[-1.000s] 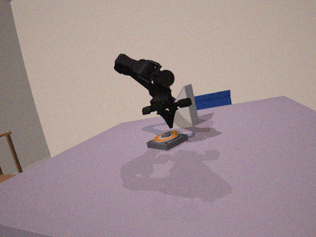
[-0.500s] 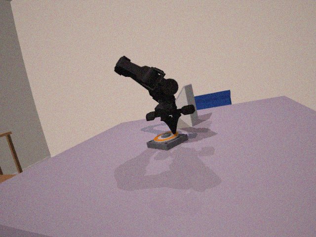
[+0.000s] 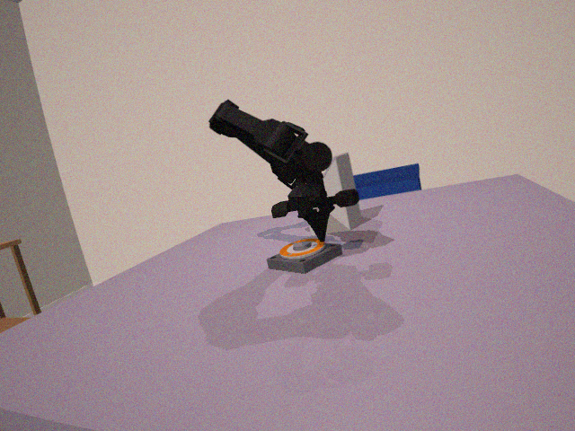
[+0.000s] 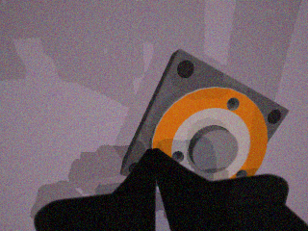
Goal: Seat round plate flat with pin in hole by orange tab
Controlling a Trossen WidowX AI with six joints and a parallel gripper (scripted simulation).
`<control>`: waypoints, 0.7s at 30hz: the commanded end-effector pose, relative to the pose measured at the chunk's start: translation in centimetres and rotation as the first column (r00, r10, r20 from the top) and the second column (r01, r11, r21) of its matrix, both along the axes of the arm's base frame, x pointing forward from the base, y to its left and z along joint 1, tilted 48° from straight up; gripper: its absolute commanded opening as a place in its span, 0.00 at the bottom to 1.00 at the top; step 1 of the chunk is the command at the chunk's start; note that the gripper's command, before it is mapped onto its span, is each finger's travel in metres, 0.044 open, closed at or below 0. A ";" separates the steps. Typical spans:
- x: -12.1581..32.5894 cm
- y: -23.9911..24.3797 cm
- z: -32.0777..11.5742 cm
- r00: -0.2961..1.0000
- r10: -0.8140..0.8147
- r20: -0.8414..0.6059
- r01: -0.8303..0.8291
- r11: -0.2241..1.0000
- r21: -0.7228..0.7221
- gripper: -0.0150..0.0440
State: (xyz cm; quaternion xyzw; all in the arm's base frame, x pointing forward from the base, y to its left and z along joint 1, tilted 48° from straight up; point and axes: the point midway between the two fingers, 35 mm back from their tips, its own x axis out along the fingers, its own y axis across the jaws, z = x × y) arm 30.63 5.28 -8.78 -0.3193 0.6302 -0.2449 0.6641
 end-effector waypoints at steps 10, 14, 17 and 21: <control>-1.7 -0.4 0.2 1.000 -0.007 -0.001 0.007 1.000 0.002 0.25; -2.2 -0.5 0.3 1.000 -0.007 -0.001 0.007 1.000 0.002 0.25; -2.5 -0.6 0.4 1.000 -0.007 -0.001 0.007 1.000 0.002 0.25; -3.0 -0.7 0.6 1.000 -0.007 -0.002 0.007 1.000 0.002 0.25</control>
